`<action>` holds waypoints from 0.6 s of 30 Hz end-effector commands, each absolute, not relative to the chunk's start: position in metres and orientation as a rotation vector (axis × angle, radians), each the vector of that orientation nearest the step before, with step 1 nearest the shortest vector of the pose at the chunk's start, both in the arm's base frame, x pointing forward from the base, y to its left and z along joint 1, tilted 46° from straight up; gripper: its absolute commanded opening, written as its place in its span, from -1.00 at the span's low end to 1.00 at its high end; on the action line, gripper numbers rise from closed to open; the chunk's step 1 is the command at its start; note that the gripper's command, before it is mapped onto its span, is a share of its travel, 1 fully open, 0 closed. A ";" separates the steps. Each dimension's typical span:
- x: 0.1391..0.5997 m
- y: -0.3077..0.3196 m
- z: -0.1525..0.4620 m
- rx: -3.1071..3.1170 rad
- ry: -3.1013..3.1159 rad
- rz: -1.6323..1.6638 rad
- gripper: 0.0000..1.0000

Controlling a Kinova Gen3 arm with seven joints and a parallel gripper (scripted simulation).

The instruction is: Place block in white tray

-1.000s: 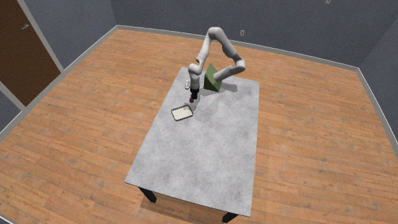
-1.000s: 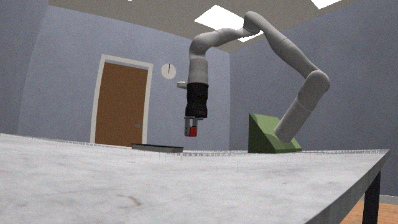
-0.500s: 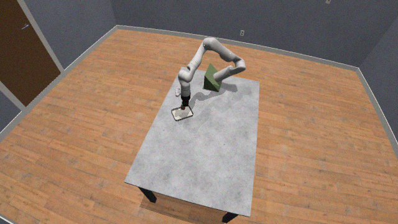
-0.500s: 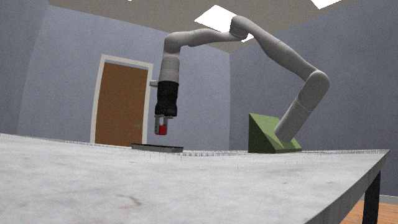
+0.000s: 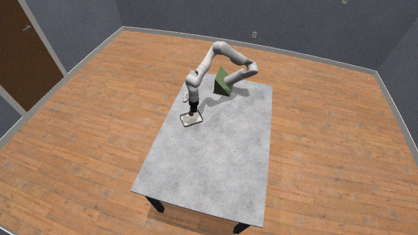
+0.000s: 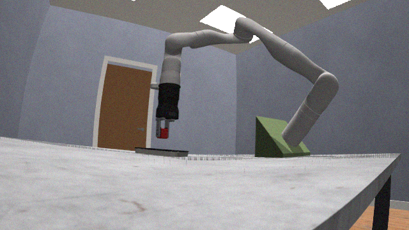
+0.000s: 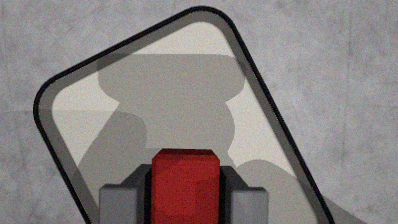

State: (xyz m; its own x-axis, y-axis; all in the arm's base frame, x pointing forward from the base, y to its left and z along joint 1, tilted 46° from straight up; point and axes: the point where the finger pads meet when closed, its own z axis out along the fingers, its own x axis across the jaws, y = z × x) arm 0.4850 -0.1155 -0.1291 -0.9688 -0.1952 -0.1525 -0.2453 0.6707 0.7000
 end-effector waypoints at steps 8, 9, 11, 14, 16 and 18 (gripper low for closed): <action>0.486 -0.112 -0.133 -0.370 2.812 1.190 -1.00; 0.485 -0.111 -0.134 -0.370 2.812 1.190 -1.00; 0.485 -0.108 -0.137 -0.370 2.812 1.190 -1.00; 0.485 -0.102 -0.143 -0.370 2.812 1.190 -1.00; 0.485 -0.102 -0.143 -0.370 2.812 1.190 -1.00; 0.485 -0.099 -0.146 -0.370 2.812 1.190 -1.00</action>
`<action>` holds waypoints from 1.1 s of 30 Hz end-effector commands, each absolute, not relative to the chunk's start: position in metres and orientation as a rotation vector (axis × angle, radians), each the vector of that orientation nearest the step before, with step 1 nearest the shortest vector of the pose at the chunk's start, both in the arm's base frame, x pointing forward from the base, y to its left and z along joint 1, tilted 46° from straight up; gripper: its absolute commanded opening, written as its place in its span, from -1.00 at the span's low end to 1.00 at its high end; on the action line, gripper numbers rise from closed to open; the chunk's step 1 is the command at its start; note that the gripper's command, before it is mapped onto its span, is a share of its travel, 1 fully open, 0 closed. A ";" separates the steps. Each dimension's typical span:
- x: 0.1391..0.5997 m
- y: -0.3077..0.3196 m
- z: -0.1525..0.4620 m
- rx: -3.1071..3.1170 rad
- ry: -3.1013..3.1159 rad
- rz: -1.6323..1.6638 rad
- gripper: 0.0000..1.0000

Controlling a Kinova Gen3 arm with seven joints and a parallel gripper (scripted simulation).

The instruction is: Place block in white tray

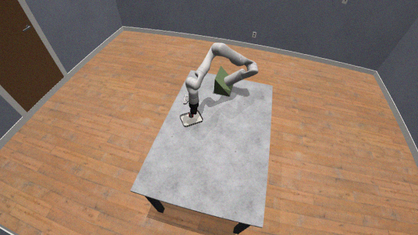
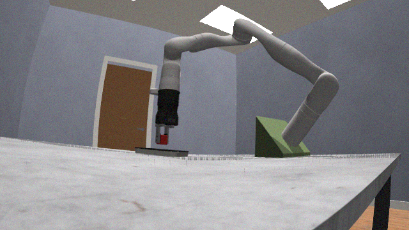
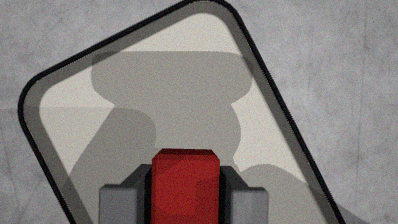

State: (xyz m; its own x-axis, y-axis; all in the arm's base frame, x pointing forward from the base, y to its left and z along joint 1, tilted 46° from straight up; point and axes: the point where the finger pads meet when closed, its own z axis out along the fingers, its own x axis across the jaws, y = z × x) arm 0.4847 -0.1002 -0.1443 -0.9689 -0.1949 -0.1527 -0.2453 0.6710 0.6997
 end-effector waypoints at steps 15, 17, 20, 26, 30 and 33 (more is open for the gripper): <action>0.485 -0.080 -0.165 -0.370 2.812 1.190 -1.00; 0.485 -0.080 -0.165 -0.370 2.812 1.190 -1.00; 0.485 -0.080 -0.165 -0.370 2.812 1.190 -1.00; 0.485 -0.080 -0.165 -0.370 2.812 1.190 -1.00; 0.485 -0.080 -0.165 -0.370 2.812 1.190 -1.00; 0.485 -0.080 -0.165 -0.370 2.812 1.190 -1.00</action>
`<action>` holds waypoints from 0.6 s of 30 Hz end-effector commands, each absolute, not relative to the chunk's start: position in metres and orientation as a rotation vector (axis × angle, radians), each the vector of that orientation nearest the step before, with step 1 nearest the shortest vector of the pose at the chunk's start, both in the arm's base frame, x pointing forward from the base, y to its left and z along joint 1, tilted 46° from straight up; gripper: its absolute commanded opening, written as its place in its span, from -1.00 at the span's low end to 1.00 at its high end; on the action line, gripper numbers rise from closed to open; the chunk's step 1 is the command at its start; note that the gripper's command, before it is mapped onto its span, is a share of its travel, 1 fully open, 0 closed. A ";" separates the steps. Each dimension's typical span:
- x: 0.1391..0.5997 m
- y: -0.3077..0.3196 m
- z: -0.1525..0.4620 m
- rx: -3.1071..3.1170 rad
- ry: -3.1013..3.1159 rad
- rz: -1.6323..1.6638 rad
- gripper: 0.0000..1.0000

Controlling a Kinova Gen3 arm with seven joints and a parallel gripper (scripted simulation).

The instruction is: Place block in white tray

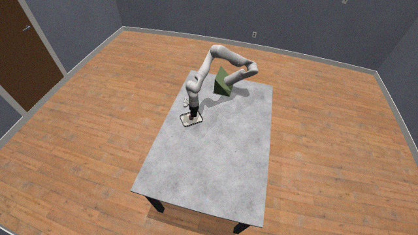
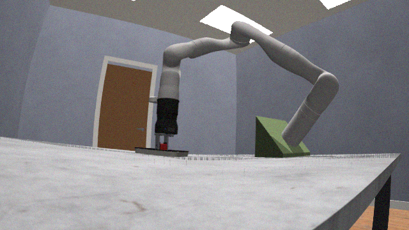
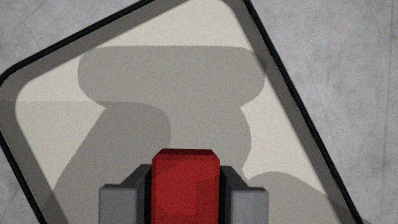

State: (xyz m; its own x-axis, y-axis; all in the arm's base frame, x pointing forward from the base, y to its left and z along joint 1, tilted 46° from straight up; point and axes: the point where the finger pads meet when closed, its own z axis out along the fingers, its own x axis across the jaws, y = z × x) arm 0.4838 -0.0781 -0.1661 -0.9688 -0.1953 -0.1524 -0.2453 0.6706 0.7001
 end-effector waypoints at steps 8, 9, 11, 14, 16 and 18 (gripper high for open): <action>0.485 -0.079 -0.166 -0.370 2.812 1.190 -1.00; 0.485 -0.079 -0.166 -0.370 2.812 1.190 -1.00; 0.485 -0.079 -0.166 -0.370 2.812 1.190 -1.00; 0.484 -0.078 -0.167 -0.370 2.812 1.190 -1.00; 0.484 -0.078 -0.167 -0.370 2.812 1.190 -1.00; 0.484 -0.078 -0.167 -0.370 2.812 1.190 -1.00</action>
